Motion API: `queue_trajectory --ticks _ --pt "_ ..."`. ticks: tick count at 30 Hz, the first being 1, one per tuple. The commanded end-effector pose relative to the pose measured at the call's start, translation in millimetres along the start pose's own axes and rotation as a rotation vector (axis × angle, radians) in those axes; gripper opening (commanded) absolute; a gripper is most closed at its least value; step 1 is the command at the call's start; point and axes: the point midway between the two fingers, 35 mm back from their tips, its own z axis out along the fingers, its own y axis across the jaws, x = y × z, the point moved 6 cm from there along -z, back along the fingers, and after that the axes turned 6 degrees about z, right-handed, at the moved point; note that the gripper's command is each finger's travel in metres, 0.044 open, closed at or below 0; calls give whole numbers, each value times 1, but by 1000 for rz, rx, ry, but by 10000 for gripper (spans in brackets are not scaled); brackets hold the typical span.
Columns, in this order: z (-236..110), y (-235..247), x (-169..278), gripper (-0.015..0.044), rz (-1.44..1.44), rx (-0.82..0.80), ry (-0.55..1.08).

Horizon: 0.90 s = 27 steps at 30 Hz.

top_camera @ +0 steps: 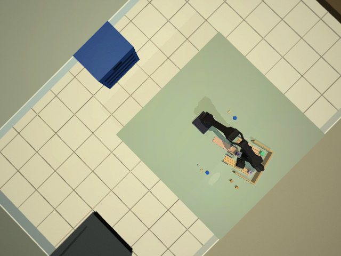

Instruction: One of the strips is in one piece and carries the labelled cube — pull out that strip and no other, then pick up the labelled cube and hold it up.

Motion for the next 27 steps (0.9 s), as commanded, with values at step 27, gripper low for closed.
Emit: queue_trajectory --ticks 27 --pt "28 1 1 118 0 -1 3"
